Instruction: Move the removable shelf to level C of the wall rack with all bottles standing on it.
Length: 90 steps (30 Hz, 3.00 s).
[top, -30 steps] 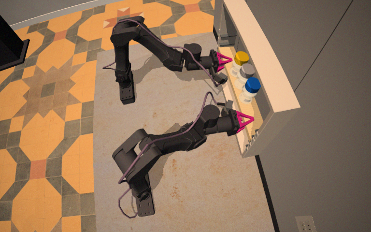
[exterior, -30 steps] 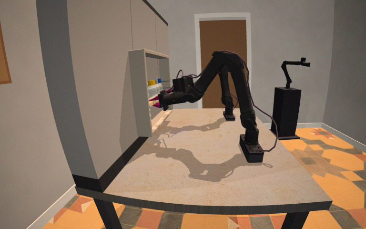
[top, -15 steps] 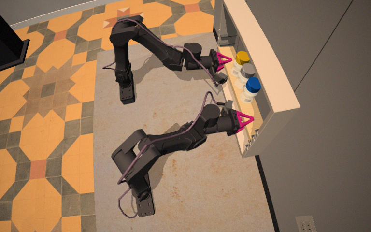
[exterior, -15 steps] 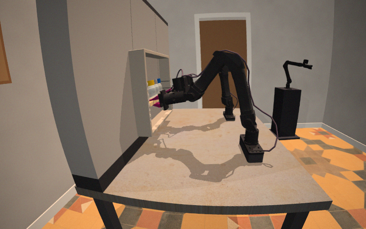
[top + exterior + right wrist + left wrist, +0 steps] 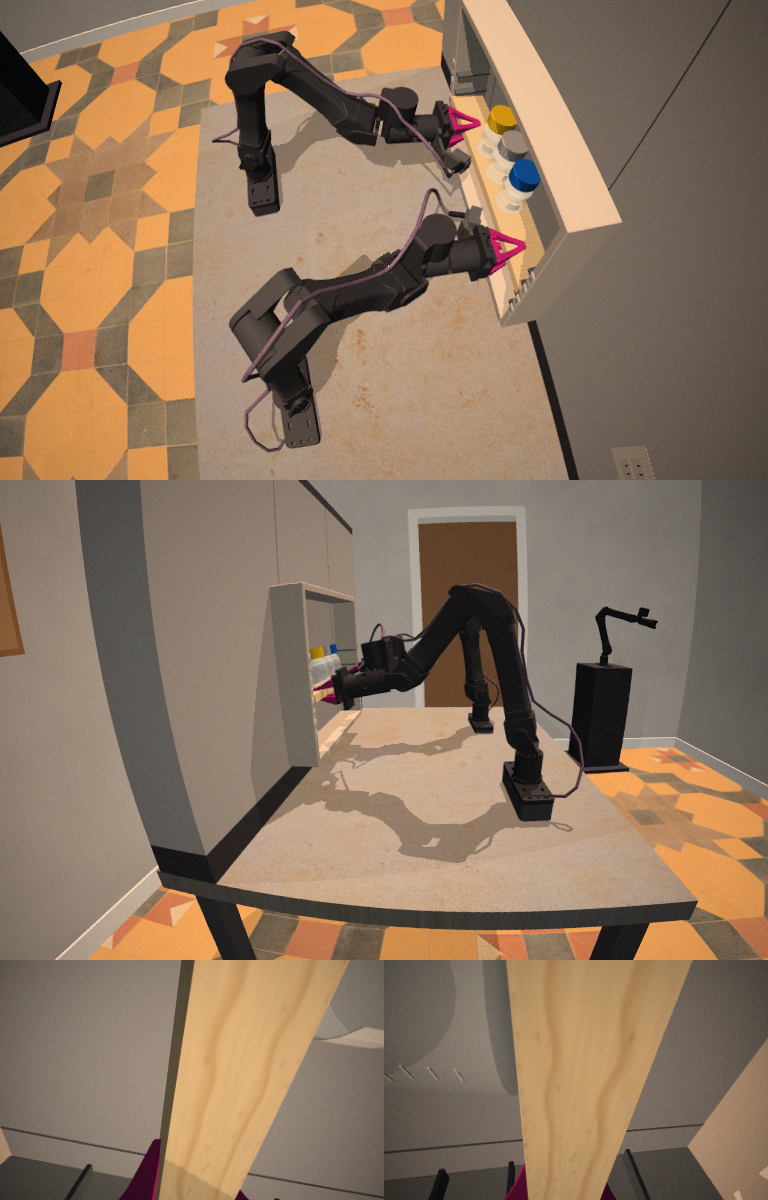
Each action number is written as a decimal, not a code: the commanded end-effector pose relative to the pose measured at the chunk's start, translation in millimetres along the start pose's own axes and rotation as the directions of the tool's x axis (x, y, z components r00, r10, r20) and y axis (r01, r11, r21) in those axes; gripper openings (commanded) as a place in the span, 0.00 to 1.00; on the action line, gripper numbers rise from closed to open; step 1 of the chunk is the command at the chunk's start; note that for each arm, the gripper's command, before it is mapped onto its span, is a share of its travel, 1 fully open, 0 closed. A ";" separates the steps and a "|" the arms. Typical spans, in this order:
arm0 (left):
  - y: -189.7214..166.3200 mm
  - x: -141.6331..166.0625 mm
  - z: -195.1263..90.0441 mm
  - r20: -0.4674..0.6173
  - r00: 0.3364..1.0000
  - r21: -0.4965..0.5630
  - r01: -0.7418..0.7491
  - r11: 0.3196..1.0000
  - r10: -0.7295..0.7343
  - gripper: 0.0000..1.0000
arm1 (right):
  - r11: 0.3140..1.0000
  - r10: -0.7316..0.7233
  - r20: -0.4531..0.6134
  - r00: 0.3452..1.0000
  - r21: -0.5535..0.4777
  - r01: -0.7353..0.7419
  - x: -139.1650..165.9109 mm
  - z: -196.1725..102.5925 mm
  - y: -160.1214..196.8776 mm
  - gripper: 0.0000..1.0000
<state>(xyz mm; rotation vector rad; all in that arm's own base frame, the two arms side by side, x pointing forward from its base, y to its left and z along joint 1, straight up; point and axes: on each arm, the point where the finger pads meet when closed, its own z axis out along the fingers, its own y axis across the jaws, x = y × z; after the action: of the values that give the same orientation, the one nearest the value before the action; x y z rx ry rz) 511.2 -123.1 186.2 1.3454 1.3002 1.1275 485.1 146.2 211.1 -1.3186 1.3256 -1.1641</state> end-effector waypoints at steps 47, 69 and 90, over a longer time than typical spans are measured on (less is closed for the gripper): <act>50.4 1.5 -48.4 0.004 1.000 -0.156 0.014 0.988 -0.014 0.00 | 0.989 0.020 -0.013 1.000 0.146 -0.018 4.6 -49.5 -52.1 0.00; 43.3 1.5 -72.9 0.004 1.000 -0.156 0.014 0.988 -0.014 0.00 | 0.989 0.020 -0.013 1.000 0.146 -0.018 4.1 -74.0 -44.7 0.00; 36.7 1.5 -93.6 0.004 1.000 -0.156 0.014 0.988 -0.014 0.00 | 0.989 0.020 -0.013 1.000 0.146 -0.018 3.7 -94.7 -37.8 0.00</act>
<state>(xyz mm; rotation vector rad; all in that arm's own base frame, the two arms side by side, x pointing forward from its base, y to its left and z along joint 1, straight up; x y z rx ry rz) 425.8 -119.3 193.7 1.3280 1.2830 1.1360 400.9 151.1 219.5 -1.3090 1.3000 -1.1714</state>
